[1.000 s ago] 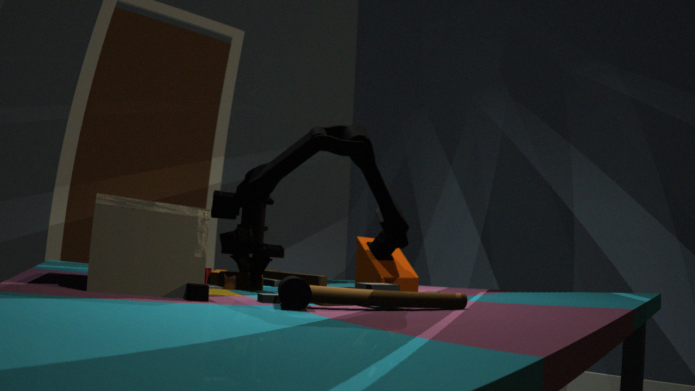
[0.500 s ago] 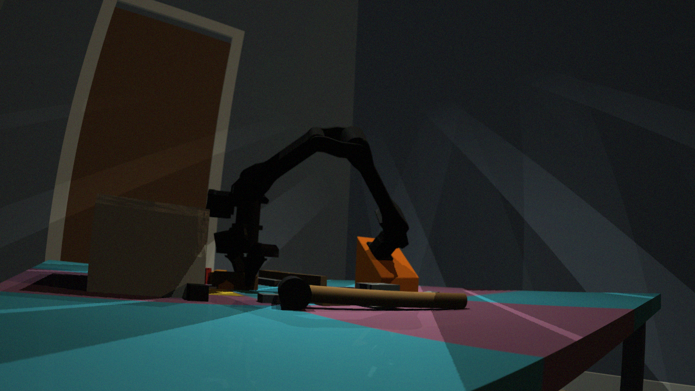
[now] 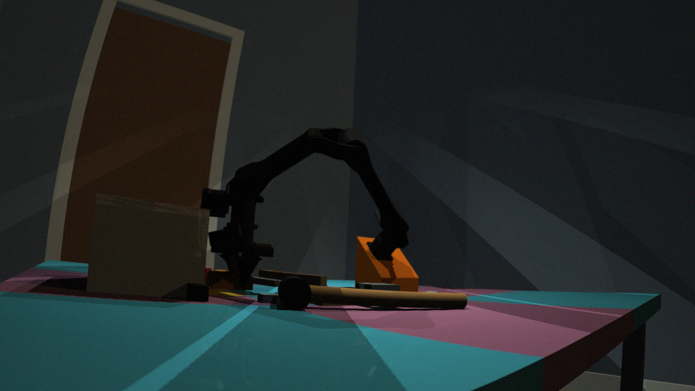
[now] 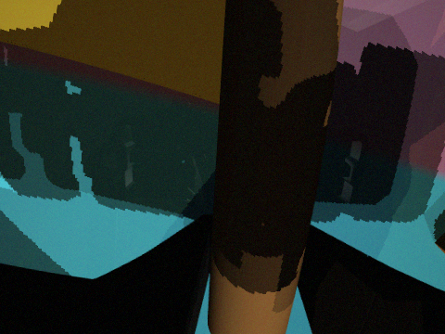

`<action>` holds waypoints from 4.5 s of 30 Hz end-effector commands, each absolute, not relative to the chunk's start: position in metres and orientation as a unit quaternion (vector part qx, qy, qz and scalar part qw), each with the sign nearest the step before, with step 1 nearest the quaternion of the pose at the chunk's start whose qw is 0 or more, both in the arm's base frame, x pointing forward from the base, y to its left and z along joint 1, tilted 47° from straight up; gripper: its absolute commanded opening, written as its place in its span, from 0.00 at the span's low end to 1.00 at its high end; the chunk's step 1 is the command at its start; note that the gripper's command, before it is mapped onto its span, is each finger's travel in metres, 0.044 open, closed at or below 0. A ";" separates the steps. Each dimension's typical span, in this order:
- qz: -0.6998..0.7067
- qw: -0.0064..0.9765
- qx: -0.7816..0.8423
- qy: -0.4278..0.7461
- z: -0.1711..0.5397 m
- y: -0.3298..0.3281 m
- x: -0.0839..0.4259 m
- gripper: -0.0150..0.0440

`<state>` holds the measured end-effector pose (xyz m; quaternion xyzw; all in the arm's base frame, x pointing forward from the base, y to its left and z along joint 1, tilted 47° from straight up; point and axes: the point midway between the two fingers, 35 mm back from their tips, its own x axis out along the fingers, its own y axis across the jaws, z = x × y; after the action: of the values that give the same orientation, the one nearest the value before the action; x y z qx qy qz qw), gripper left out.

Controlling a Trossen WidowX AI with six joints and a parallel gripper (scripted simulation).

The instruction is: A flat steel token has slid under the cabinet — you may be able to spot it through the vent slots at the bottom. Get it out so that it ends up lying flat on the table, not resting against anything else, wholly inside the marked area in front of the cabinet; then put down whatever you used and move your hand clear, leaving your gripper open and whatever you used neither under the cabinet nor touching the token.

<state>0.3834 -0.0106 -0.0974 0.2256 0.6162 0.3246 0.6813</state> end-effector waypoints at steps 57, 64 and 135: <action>0.325 0.682 0.227 0.614 -0.083 0.004 0.405 0.25; 0.325 0.682 0.227 0.614 -0.084 0.003 0.399 0.25; 0.324 0.681 0.227 0.616 -0.097 -0.005 0.325 0.25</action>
<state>0.3311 -0.0051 -0.0958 0.2281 0.6148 0.3230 0.6824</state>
